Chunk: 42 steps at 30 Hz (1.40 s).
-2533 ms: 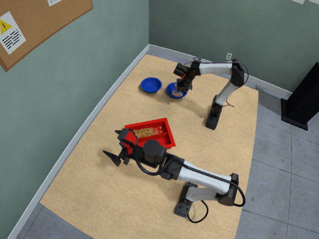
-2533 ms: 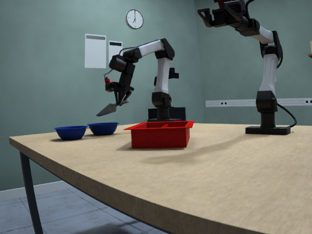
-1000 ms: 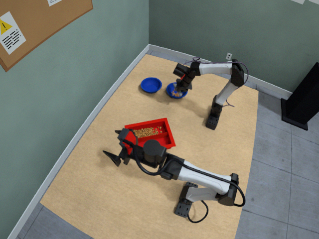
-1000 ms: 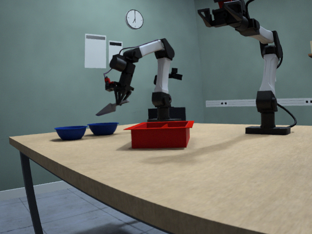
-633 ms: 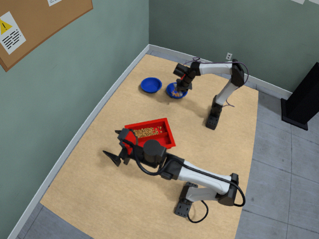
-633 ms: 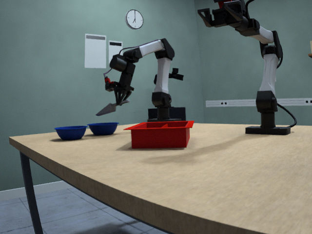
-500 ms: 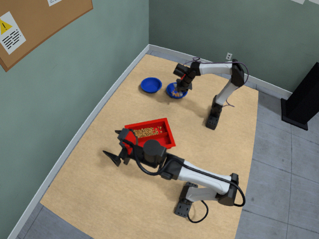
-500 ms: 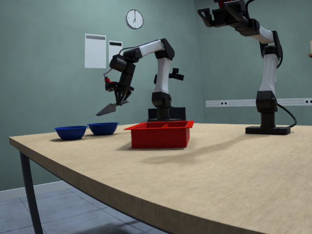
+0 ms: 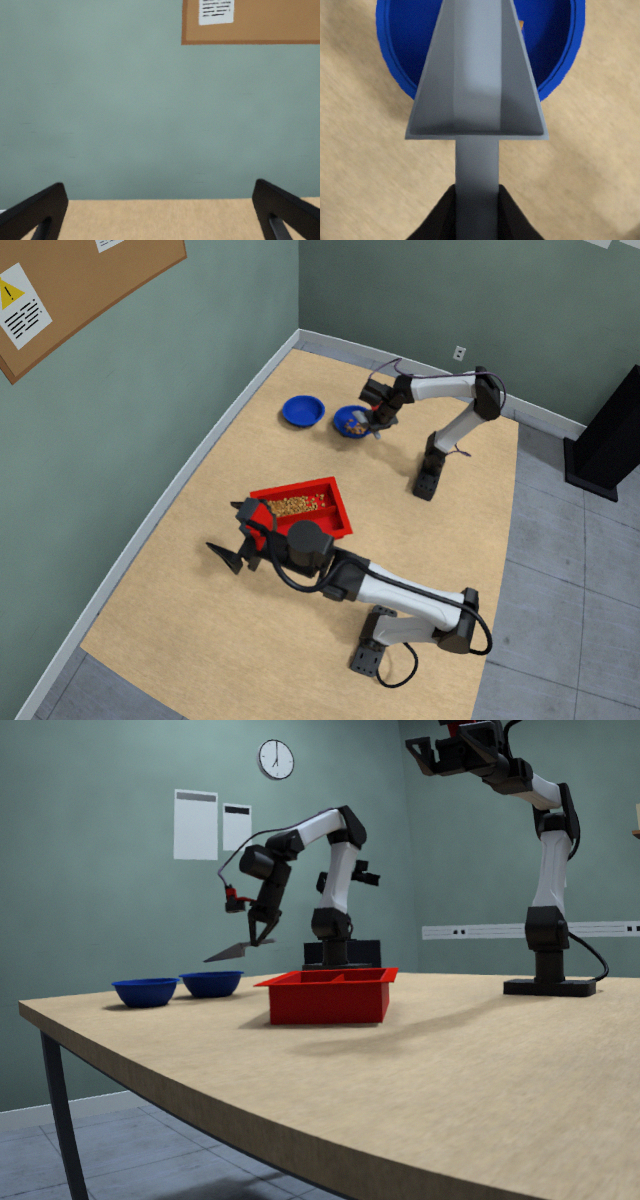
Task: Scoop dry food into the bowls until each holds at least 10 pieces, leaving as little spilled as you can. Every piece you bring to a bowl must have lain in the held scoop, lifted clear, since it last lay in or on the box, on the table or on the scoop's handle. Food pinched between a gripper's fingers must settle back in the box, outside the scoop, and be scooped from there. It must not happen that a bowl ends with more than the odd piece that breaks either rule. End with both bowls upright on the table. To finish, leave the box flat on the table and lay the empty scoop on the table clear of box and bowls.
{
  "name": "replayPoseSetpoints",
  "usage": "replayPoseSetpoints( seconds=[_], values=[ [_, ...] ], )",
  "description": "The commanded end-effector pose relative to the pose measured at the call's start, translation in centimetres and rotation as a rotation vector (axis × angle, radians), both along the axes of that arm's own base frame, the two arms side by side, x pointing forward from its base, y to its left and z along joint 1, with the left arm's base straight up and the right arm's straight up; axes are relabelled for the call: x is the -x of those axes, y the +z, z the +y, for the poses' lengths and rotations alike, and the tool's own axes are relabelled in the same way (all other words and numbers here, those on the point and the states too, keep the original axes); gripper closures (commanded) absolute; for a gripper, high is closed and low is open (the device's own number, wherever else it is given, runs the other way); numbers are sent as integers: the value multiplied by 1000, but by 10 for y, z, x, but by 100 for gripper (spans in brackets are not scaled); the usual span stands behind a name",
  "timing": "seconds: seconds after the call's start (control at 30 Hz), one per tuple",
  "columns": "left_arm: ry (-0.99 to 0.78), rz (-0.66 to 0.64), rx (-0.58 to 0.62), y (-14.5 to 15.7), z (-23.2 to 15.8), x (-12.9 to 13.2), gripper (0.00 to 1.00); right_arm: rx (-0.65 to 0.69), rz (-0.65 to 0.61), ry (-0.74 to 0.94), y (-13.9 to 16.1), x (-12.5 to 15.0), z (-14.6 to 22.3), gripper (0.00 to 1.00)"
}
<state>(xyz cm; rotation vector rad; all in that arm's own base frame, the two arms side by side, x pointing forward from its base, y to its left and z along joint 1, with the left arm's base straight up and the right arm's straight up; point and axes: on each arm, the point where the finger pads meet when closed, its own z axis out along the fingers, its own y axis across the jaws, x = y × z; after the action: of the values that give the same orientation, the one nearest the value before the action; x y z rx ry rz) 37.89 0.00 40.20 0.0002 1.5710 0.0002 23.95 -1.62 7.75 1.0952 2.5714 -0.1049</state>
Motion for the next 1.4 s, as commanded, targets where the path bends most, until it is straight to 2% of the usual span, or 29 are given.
replayPoseSetpoints(
  seconds=[0.0,0.17,0.5,0.57,0.97,1.37],
  values=[
    [0,-40,1,16,0,4,0,68,-74,144,7,-9,-1,100],
    [0,-40,1,16,0,4,0,133,-73,249,1,1,-8,100],
    [0,-40,1,16,0,4,0,135,-98,252,8,-6,-8,100],
    [0,-40,1,16,0,4,0,170,-59,262,-7,0,-3,100],
    [0,-40,1,16,0,4,0,407,-90,261,-19,0,1,100],
    [0,-40,1,16,0,4,0,402,-129,223,-6,-10,-1,100]
  ],
)
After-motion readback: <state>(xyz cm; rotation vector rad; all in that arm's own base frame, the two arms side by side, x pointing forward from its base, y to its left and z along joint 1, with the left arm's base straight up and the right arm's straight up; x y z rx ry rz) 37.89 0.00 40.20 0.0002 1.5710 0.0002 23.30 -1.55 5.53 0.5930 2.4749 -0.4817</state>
